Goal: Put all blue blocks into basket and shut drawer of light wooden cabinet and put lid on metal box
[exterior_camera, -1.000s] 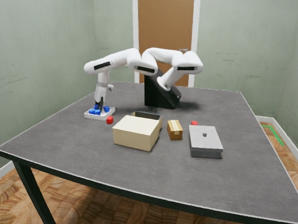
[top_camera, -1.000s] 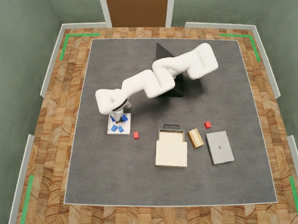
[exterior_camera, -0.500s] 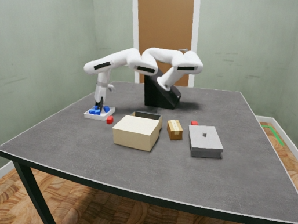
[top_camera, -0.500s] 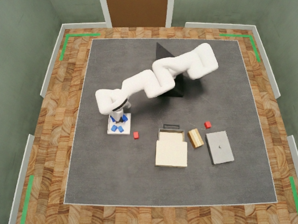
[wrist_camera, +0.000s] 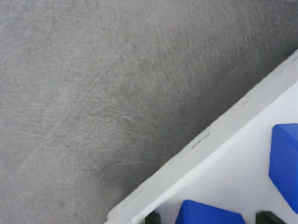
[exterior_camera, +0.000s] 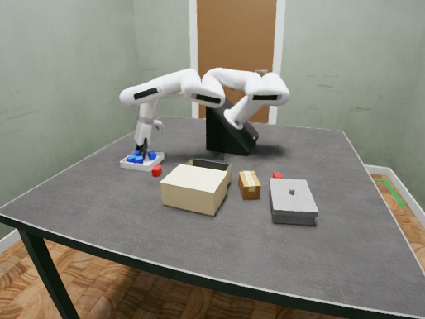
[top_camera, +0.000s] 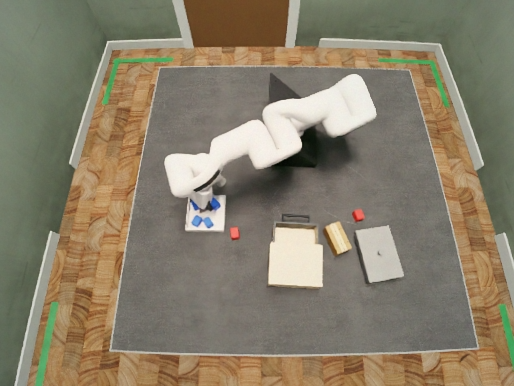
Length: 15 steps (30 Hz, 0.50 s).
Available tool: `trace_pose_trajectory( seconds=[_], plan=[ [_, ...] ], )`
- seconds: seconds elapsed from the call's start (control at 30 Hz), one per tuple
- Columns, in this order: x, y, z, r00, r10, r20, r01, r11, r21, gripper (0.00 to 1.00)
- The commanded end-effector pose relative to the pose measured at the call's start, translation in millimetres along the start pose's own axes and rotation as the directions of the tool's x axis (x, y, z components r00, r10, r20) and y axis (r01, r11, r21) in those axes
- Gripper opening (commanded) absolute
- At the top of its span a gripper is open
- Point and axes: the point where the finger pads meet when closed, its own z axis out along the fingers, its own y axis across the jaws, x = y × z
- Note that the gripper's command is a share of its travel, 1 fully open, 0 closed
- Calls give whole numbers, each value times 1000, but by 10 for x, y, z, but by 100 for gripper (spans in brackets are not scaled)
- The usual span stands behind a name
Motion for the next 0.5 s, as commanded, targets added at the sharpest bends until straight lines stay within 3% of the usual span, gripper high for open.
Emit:
trace_pose_trajectory(
  seconds=[0.0, 0.47],
  plan=[
    [-20, -3, -19, 968, -10, -252, -9, 997, -74, 58],
    [-100, -26, -326, 968, -10, -252, -9, 997, -74, 58]
  ],
)
